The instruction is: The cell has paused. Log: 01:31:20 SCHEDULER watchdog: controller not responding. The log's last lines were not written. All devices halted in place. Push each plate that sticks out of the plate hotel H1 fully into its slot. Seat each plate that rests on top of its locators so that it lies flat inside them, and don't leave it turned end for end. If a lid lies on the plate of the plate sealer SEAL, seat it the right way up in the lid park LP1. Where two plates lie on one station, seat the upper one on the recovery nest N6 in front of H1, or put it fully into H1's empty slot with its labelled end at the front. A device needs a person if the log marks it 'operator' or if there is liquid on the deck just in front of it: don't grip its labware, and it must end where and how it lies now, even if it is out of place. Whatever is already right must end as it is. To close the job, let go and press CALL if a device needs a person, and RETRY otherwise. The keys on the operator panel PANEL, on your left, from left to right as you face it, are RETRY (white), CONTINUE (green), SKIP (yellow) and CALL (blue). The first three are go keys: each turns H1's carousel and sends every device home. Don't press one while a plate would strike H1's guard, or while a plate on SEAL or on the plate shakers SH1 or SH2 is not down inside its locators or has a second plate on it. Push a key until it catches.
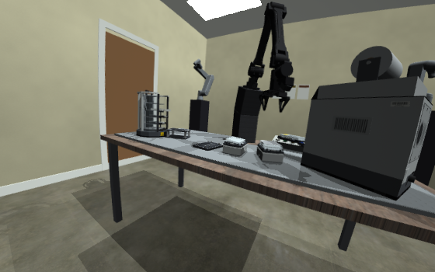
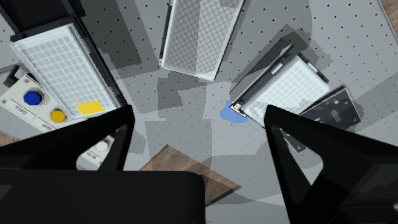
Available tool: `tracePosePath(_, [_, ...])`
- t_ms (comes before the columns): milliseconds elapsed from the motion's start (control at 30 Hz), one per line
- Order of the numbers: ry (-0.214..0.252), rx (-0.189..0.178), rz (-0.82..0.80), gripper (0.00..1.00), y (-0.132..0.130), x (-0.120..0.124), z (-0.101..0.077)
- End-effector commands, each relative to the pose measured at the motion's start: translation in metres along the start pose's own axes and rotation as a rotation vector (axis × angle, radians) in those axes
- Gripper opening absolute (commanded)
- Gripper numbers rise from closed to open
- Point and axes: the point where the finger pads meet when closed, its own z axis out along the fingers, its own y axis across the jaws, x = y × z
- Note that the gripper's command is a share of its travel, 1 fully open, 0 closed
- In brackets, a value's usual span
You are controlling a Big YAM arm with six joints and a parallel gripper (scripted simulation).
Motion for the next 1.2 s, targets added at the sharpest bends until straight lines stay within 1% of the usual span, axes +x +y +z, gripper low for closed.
tracePosePath(0, [-0.001,-0.002,0.028,1.00,0.013,-0.017,0.003])
tracePosePath(300, [-0.002,-0.002,0.028,1.00,0.040,-0.033,0.003])
tracePosePath(367, [-0.002,-0.002,0.028,1.00,0.040,-0.033,0.003])
tracePosePath(567, [-0.003,-0.002,0.029,1.00,0.057,-0.044,0.003])
tracePosePath(667, [-0.003,-0.003,-0.063,1.00,0.058,-0.044,0.003])
tracePosePath(767, [-0.003,0.002,-0.115,1.00,0.048,-0.044,0.002])
tracePosePath(867, [-0.004,0.001,-0.188,1.00,0.050,-0.044,0.002])
tracePosePath(933, [-0.004,0.001,-0.188,1.00,0.050,-0.044,0.002])
tracePosePath(1167, [-0.005,0.001,-0.351,1.00,0.050,-0.044,0.002])
